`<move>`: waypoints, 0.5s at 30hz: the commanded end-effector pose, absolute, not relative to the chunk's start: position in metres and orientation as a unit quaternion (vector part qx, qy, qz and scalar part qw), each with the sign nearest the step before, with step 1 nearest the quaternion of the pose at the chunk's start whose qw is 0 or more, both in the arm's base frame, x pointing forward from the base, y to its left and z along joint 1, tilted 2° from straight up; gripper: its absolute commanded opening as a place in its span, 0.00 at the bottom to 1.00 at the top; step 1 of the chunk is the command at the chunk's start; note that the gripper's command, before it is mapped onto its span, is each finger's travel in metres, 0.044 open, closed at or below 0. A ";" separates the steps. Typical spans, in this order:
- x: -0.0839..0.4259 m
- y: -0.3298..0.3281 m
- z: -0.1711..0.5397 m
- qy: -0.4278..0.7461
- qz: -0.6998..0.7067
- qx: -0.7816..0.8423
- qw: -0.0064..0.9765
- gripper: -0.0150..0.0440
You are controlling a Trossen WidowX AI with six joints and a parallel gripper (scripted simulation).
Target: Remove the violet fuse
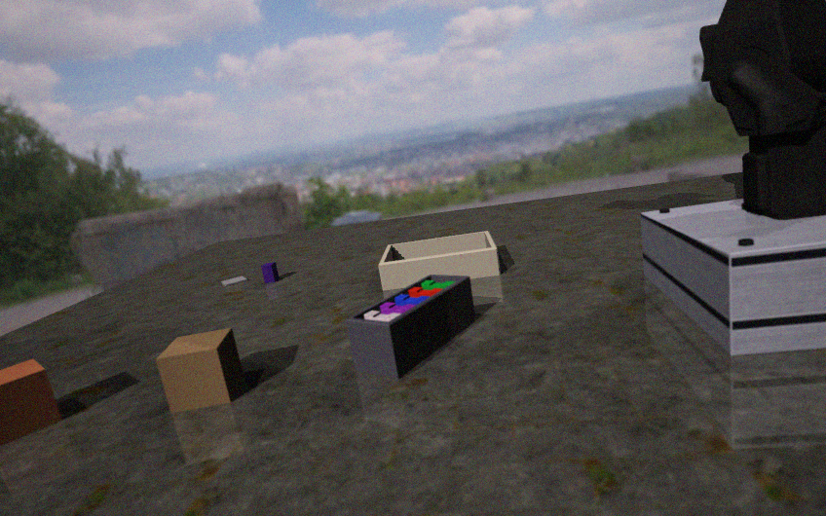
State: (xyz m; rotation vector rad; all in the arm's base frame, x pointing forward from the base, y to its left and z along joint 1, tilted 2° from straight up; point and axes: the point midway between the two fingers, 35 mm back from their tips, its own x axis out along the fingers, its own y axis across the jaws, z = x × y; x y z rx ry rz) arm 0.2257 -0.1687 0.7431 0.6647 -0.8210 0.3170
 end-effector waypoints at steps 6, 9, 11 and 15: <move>0.251 -0.184 0.726 -0.375 0.124 0.350 0.849 0.37; 0.276 -0.195 0.707 -0.356 0.099 0.378 0.849 0.37; 0.289 -0.199 0.697 -0.344 0.088 0.392 0.849 0.37; 0.332 -0.206 0.657 -0.294 0.057 0.435 0.849 0.37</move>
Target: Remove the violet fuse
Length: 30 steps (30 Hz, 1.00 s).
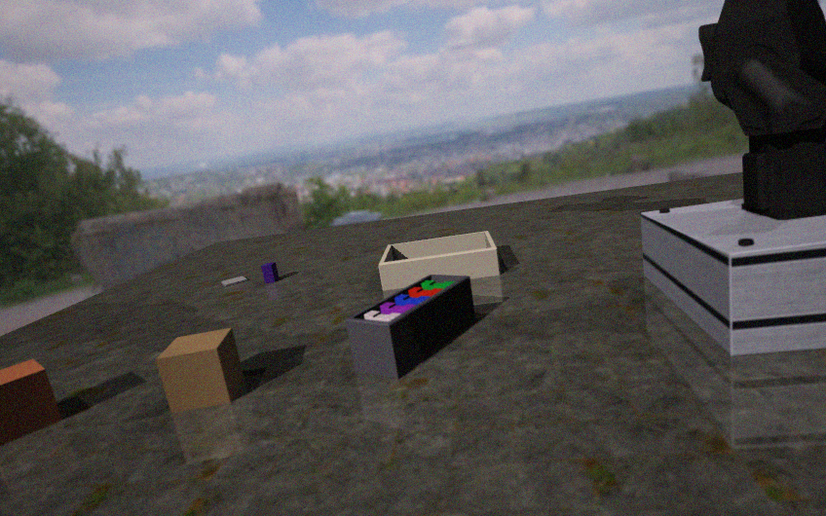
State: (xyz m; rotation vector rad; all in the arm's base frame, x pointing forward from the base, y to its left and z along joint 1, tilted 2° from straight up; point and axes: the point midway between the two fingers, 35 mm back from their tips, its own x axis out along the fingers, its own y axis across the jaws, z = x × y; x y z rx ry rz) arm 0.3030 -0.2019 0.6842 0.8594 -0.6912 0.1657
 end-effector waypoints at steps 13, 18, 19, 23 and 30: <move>0.455 -0.166 0.482 -0.058 -0.039 0.514 0.855 0.37; 0.480 -0.128 0.404 0.054 -0.074 0.520 0.849 0.37; 0.483 -0.120 0.388 0.077 -0.080 0.519 0.848 0.37; 0.488 -0.084 0.326 0.172 -0.103 0.504 0.840 0.37; 0.466 -0.025 0.220 0.341 -0.140 0.438 0.820 0.37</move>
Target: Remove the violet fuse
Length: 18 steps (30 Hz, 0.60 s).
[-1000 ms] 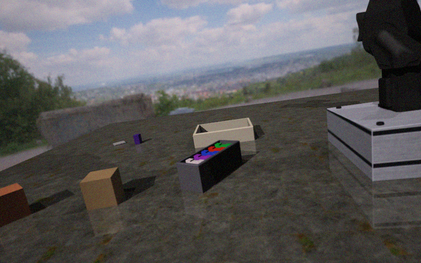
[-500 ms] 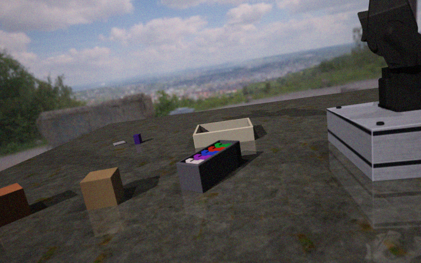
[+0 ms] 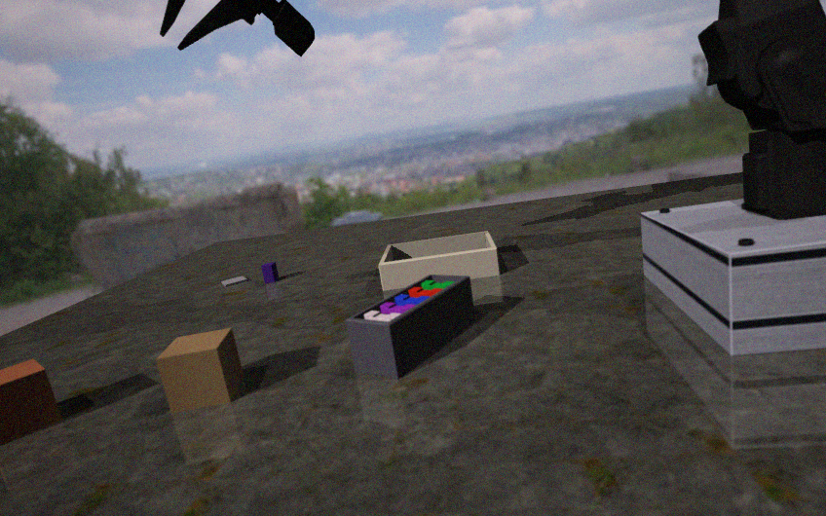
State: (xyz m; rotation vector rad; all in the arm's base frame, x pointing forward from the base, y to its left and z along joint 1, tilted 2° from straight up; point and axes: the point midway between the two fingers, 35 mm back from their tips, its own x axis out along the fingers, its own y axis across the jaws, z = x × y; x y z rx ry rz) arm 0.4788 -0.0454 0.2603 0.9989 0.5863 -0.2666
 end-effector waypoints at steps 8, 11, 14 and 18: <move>0.397 0.032 0.116 0.532 -0.163 0.305 0.772 0.37; 0.359 0.048 0.084 0.602 -0.165 0.239 0.744 0.37; 0.321 0.058 0.060 0.661 -0.164 0.171 0.712 0.37; 0.309 0.067 0.055 0.674 -0.163 0.154 0.704 0.37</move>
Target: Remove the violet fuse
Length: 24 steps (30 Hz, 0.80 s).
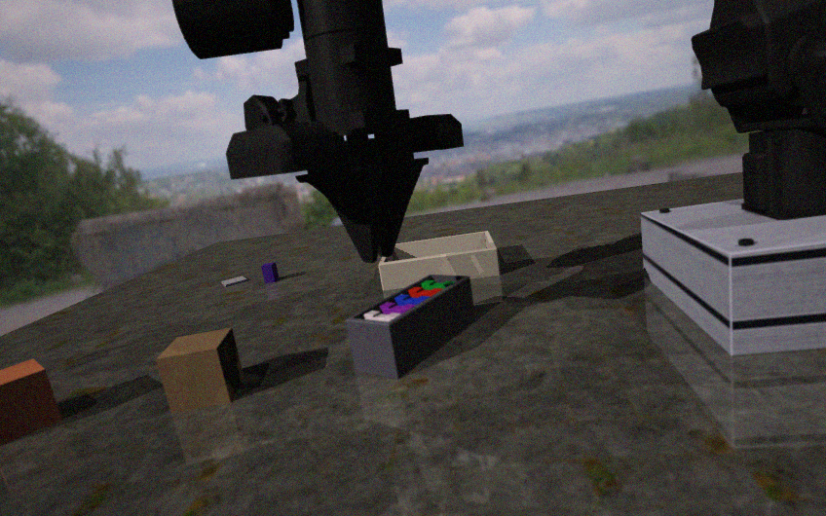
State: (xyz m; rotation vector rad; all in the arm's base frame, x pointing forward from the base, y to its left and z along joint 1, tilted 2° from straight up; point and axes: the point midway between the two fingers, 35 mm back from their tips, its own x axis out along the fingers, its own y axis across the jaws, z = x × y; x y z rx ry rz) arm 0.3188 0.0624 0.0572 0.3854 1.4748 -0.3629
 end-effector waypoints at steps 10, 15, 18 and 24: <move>0.309 0.067 0.049 0.674 -0.163 0.154 0.704 0.37; 0.309 0.067 0.044 0.674 -0.163 0.154 0.704 0.37; 0.310 0.067 0.041 0.674 -0.163 0.154 0.704 0.37; 0.310 0.067 0.036 0.674 -0.163 0.154 0.704 0.37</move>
